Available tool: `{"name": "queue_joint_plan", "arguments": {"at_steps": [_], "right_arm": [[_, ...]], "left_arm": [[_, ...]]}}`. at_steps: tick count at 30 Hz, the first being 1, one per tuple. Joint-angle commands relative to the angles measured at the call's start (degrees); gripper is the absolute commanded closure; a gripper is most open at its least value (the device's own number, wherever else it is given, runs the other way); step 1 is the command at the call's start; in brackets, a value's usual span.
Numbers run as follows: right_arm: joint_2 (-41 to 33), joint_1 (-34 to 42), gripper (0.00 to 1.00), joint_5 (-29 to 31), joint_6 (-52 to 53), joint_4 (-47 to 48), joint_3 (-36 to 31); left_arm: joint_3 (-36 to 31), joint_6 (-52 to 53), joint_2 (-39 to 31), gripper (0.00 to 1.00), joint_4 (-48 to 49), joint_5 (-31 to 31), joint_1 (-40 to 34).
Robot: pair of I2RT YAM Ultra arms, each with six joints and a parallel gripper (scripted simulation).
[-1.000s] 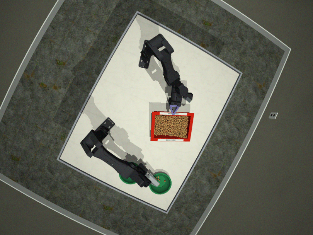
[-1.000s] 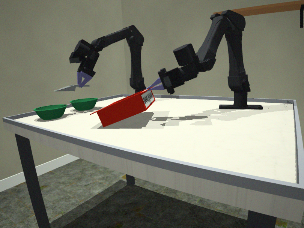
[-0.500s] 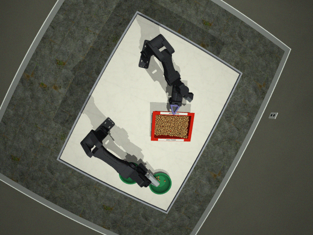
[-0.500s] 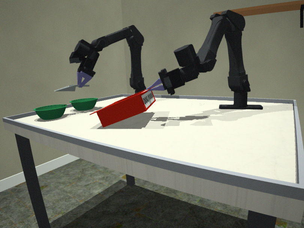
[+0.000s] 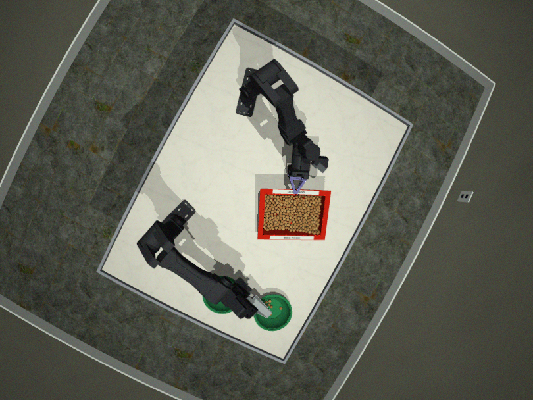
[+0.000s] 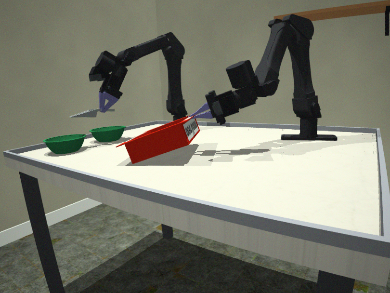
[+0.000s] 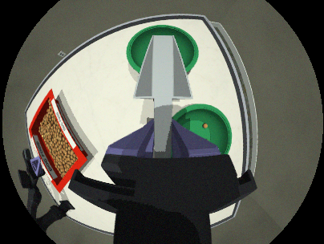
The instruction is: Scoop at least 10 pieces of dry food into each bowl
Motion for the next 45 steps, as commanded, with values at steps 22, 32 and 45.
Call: {"name": "queue_joint_plan", "arguments": {"at_steps": [22, 32, 45], "right_arm": [[-2.11, 0.18, 1.00, 0.34, 0.01, 2.12, 1.25], [-2.11, 0.18, 1.00, 0.34, 0.01, 2.12, 1.25], [-2.11, 0.18, 1.00, 0.34, 0.01, 2.12, 1.25]], "left_arm": [[-3.60, -0.55, 2.97, 1.00, 11.02, 1.37, 1.37], [-4.62, -1.16, 3.74, 1.00, 13.89, 1.90, 1.86], [-5.14, -1.92, 4.05, 1.00, 17.33, 1.98, 0.87]]}}
